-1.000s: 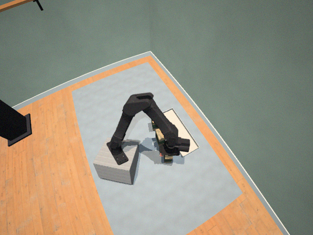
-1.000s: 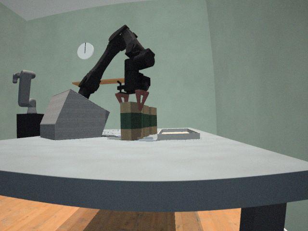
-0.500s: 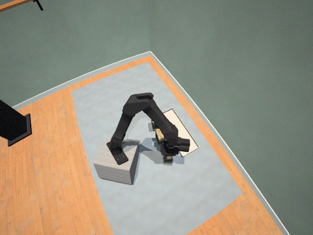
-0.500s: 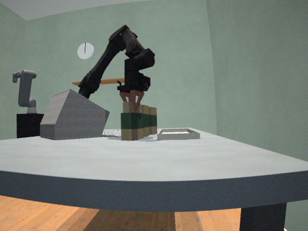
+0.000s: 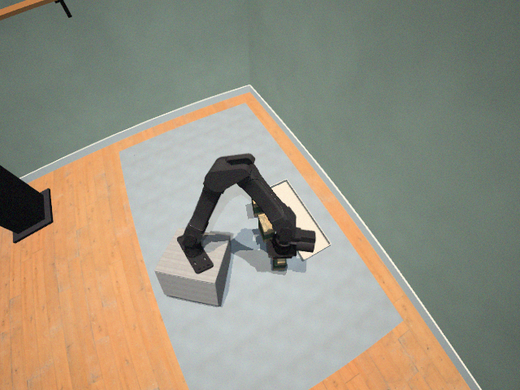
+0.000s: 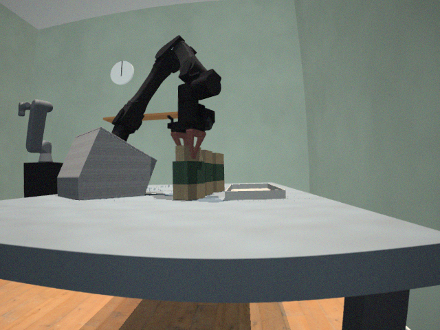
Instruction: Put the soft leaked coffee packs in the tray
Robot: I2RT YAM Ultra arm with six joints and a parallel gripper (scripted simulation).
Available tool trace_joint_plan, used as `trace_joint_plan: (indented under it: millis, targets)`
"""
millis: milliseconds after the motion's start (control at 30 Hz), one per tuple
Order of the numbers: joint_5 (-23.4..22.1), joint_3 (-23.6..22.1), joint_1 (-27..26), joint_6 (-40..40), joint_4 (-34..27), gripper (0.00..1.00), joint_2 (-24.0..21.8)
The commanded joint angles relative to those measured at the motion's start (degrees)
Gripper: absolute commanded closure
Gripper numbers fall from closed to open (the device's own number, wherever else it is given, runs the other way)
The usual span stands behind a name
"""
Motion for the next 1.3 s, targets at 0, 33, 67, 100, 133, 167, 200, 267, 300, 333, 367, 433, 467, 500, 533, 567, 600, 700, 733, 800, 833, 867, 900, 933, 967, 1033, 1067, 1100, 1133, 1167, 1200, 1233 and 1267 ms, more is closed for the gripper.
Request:
trace_joint_plan:
  millis: [0, 33, 67, 100, 133, 167, 200, 267, 300, 333, 367, 433, 467, 500, 533, 567, 600, 700, 733, 800, 833, 867, 900, 933, 967, 1033, 1067, 1100, 1133, 1167, 1200, 1233, 1267]
  targets:
    - [-0.8, -1.0, 0.2, 0.3, -0.5, 0.75, 0.9]
    - [-0.8, -1.0, 0.2, 0.3, -0.5, 0.75, 0.9]
    - [-0.8, -1.0, 0.2, 0.3, -0.5, 0.75, 0.9]
    - [-0.8, -1.0, 0.2, 0.3, -0.5, 0.75, 0.9]
    - [-0.8, -1.0, 0.2, 0.3, -0.5, 0.75, 0.9]
    - [-0.8, -1.0, 0.2, 0.3, -0.5, 0.75, 0.9]
    - [-0.8, -1.0, 0.2, 0.3, -0.5, 0.75, 0.9]
    - [-0.8, -1.0, 0.2, 0.3, -0.5, 0.75, 0.9]
    - [-0.8, -1.0, 0.2, 0.3, -0.5, 0.75, 0.9]
    - [-0.8, -1.0, 0.2, 0.3, -0.5, 0.75, 0.9]
    - [-0.8, -1.0, 0.2, 0.3, -0.5, 0.75, 0.9]
    - [-0.8, -1.0, 0.2, 0.3, -0.5, 0.75, 0.9]
    - [-0.8, -1.0, 0.2, 0.3, -0.5, 0.75, 0.9]
    - [-0.8, -1.0, 0.2, 0.3, -0.5, 0.75, 0.9]
    - [-0.8, -1.0, 0.2, 0.3, -0.5, 0.75, 0.9]
    - [-0.8, -1.0, 0.2, 0.3, -0.5, 0.75, 0.9]
    - [-0.8, -1.0, 0.2, 0.3, -0.5, 0.75, 0.9]
    - [-0.8, -1.0, 0.2, 0.3, -0.5, 0.75, 0.9]
    - [-0.8, -1.0, 0.2, 0.3, -0.5, 0.75, 0.9]
    - [-0.8, -1.0, 0.2, 0.3, -0.5, 0.75, 0.9]
    - [-0.8, -1.0, 0.2, 0.3, -0.5, 0.75, 0.9]
    - [-0.8, -1.0, 0.2, 0.3, -0.5, 0.75, 0.9]
    - [-0.8, -1.0, 0.2, 0.3, -0.5, 0.75, 0.9]
    - [-0.8, -1.0, 0.2, 0.3, -0.5, 0.75, 0.9]
    - [-0.8, -1.0, 0.1, 0.3, -0.5, 0.75, 0.9]
    - [-0.8, -0.6, 0.0, 0.2, -1.0, 0.75, 0.8]
    - [-0.8, -0.1, -0.2, 0.0, -1.1, 0.75, 0.4]
    - [-0.8, 0.6, -0.6, -0.3, -1.3, 0.75, -0.4]
    - [-0.8, 1.5, -0.9, -0.5, -1.6, 0.75, -1.6]
    - [-0.8, 1.6, -1.1, -0.7, -2.0, 0.75, -1.8]
    - [-0.8, 1.8, -1.2, -0.8, -2.4, 0.75, -2.0]
    - [-0.8, 2.0, -1.4, -1.0, -3.0, 0.75, -2.3]
    - [-0.8, 2.2, -1.6, -1.2, -3.6, 0.75, -2.6]
